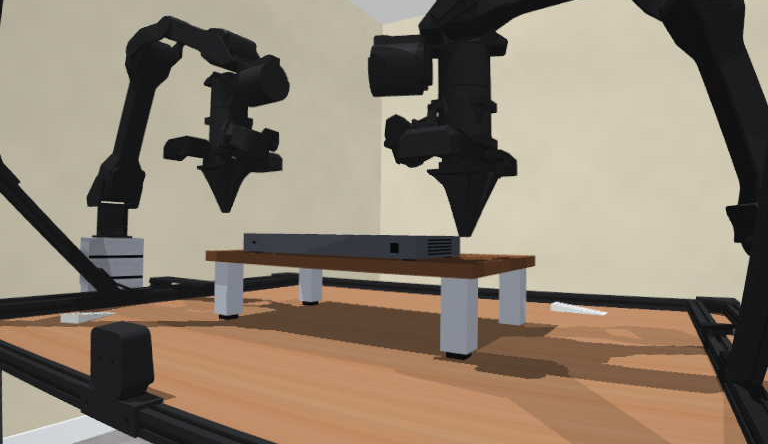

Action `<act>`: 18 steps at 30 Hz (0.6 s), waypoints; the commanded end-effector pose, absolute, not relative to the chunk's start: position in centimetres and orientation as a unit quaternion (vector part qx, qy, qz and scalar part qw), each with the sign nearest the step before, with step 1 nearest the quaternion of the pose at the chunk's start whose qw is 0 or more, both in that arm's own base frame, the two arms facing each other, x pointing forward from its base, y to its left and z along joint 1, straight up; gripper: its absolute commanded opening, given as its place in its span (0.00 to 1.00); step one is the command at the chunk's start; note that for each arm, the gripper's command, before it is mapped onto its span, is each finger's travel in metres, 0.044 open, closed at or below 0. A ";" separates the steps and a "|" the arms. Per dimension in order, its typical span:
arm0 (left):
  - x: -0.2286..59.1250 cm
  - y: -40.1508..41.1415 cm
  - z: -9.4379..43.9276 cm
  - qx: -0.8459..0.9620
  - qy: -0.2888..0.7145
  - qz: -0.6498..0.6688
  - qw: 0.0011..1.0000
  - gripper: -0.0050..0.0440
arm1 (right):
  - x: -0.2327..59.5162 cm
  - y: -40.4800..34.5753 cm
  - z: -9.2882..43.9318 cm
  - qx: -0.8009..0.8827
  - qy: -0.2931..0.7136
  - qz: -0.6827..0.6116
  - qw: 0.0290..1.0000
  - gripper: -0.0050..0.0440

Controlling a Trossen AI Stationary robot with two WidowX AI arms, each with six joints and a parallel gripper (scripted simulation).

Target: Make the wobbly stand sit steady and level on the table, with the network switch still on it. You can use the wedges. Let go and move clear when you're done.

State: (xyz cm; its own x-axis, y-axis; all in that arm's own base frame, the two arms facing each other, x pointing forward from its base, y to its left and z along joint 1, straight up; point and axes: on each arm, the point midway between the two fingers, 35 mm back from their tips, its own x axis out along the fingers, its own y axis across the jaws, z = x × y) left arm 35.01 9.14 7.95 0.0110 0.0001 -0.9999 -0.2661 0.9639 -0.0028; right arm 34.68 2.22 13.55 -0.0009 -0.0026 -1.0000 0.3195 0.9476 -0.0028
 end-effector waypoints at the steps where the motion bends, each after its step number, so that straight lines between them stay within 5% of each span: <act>1: 35.0 9.1 8.0 -0.095 0.697 0.094 0.705 0.10 | 34.9 2.3 16.9 0.115 0.691 -0.114 0.704 0.10; 13: 35.0 9.1 8.0 -0.095 0.697 0.094 0.705 0.10 | 34.9 2.3 16.9 0.115 0.691 -0.114 0.704 0.10; 14: 35.0 9.1 8.0 -0.095 0.697 0.094 0.705 0.10 | 35.6 2.3 17.2 0.117 0.673 -0.107 0.722 0.59; 18: 35.0 9.1 8.0 -0.095 0.697 0.094 0.705 0.10 | 39.3 2.5 20.3 0.123 0.587 -0.080 0.796 0.59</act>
State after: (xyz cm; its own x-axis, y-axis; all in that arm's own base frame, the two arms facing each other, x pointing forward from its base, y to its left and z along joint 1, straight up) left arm 35.01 9.14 7.95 0.0110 0.0001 -0.9999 -0.2661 0.9639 -0.0028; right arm 36.72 2.38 17.39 0.1218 0.0055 -0.9925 0.3034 0.9519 0.0425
